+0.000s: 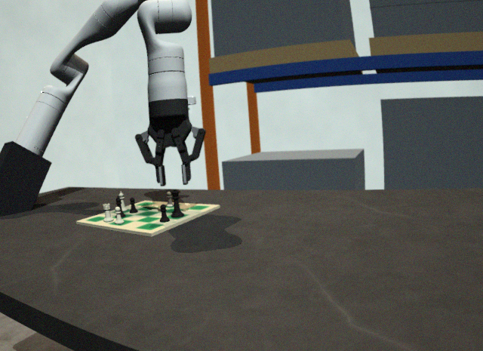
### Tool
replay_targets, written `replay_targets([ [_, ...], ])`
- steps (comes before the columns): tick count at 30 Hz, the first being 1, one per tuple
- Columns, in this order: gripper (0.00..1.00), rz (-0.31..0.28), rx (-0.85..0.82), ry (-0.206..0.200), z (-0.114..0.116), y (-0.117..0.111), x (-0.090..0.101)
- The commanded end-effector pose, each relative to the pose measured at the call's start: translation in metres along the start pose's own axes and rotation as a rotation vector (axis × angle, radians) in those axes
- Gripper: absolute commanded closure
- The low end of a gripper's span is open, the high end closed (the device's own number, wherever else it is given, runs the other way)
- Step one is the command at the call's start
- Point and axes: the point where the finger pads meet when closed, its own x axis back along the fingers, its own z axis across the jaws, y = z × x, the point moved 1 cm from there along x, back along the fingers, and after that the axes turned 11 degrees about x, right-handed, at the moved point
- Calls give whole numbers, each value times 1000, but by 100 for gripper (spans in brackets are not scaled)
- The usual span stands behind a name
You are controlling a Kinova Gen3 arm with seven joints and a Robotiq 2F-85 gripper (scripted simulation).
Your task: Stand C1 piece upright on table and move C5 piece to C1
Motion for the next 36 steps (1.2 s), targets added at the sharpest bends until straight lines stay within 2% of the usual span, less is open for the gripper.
replay_targets([
  [1,59,-2,0,1,0,1,1],
  [19,59,-2,0,1,0,1,-1],
  [27,59,-2,0,1,0,1,-11],
  [36,59,-2,0,1,0,1,-32],
])
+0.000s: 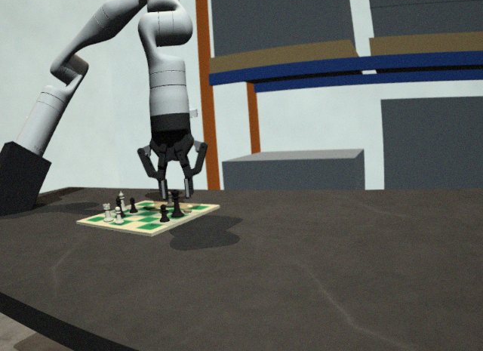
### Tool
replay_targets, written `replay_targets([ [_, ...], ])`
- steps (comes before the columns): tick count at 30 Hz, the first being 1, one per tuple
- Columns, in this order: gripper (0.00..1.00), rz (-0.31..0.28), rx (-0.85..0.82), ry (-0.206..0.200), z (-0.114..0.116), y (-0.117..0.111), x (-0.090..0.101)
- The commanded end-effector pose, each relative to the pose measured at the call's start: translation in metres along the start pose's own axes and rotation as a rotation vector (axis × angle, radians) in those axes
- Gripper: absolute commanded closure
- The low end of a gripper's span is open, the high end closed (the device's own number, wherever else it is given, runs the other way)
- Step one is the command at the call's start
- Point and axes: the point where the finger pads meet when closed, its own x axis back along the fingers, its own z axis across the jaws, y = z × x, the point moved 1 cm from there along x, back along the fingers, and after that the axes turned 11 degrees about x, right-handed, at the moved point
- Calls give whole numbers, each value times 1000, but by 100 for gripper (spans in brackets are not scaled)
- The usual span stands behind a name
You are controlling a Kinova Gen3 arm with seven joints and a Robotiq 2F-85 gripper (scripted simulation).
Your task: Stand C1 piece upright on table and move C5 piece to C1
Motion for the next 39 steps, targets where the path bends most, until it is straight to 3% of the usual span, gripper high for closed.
replay_targets([
  [1,59,6,-2,-4,-2,-1,-7],
  [39,59,6,-2,-4,-2,-1,-12],
])
